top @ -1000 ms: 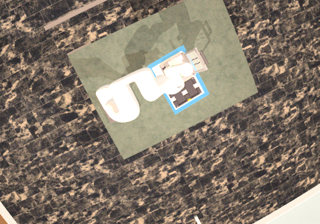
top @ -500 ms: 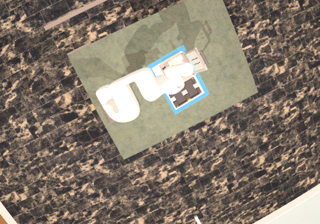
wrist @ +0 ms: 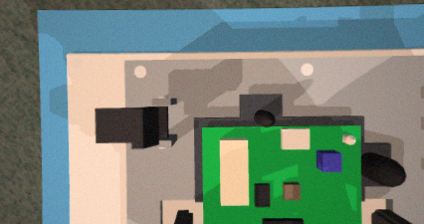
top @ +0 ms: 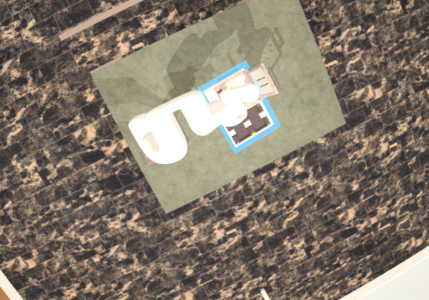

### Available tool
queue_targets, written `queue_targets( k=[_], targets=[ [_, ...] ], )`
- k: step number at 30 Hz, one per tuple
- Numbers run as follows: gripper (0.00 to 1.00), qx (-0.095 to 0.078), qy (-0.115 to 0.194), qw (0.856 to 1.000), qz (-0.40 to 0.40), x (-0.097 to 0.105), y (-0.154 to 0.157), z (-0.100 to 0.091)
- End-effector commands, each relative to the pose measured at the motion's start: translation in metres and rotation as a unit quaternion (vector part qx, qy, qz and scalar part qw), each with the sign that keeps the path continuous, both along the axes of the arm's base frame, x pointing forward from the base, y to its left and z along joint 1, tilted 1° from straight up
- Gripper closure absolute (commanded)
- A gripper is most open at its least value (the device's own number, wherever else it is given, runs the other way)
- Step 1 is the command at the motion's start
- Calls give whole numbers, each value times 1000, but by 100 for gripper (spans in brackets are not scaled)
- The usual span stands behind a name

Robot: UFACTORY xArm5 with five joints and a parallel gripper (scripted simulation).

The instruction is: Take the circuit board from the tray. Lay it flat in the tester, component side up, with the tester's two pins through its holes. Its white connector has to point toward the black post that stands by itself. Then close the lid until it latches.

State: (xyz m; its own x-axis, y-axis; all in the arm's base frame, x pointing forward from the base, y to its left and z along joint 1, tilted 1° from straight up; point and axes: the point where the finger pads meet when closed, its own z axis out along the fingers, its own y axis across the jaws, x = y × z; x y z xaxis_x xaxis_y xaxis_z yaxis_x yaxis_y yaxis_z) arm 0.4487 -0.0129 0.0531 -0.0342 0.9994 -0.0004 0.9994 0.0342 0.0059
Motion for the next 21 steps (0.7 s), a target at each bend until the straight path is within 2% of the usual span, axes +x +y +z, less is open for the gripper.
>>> queue_targets(
  k=[1,16,21],
  targets=[
    [0,0,-2,1000,0,1,0,2],
    [0,0,-2,1000,0,1,0,21],
    [0,0,-2,1000,0,1,0,39]
  ],
)
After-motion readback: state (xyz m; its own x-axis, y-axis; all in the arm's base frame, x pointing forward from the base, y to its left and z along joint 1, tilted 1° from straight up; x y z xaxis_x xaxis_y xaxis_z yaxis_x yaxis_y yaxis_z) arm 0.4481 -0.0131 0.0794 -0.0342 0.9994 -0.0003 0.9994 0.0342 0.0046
